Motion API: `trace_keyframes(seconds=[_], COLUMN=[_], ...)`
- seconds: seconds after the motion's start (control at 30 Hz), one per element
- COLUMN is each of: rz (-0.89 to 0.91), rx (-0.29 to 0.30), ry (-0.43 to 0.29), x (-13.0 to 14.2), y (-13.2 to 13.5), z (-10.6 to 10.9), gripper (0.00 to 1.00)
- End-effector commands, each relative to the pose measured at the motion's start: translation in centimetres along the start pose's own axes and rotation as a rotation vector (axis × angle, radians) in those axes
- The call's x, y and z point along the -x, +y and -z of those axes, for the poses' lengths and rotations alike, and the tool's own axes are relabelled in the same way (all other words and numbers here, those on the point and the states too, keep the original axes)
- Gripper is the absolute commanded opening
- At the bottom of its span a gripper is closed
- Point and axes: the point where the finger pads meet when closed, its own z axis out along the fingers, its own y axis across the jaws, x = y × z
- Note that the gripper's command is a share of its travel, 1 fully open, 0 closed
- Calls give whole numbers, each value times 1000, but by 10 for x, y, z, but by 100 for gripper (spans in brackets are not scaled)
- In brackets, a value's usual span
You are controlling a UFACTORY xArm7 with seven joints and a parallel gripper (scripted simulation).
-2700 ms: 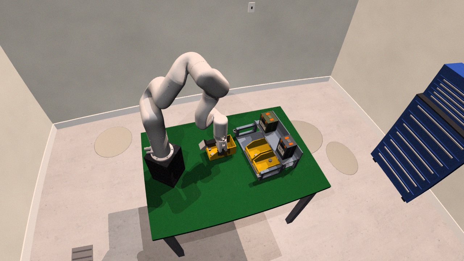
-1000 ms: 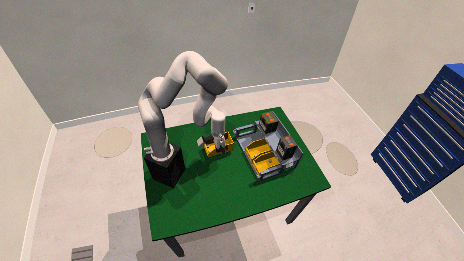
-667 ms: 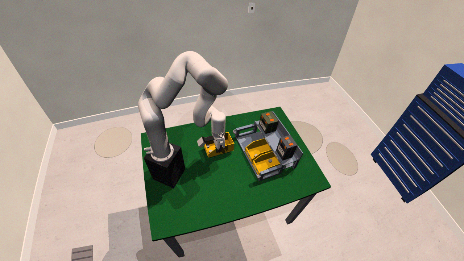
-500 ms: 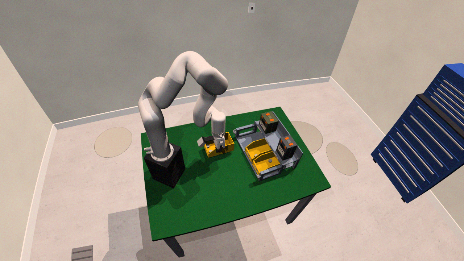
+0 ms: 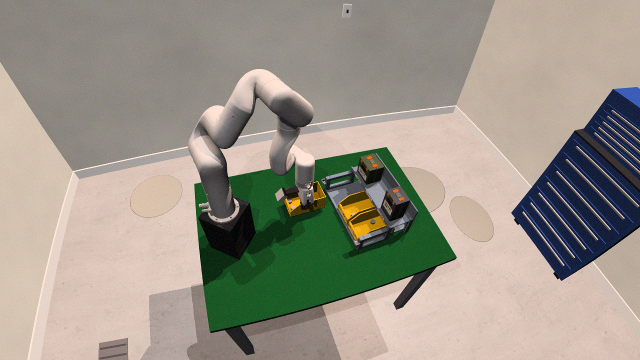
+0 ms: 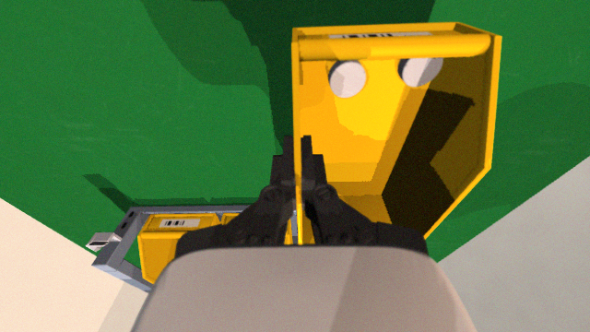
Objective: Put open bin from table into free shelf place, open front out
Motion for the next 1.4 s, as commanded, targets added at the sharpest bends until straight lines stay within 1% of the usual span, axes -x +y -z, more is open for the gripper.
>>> trace_keyframes(seconds=[0.0,0.17,0.57,0.73,1.13,1.3,1.37], rz=[0,0,0,0,0,0,0], rx=[0,0,0,0,0,0,0], ry=[-3,-3,-3,-3,-3,-3,-3], x=[2,16,16,39,39,32,32], y=[0,-1,-1,-2,-2,-2,-2], z=[1,1,1,1,1,-7,-7], gripper=[0,0,0,0,0,0,0])
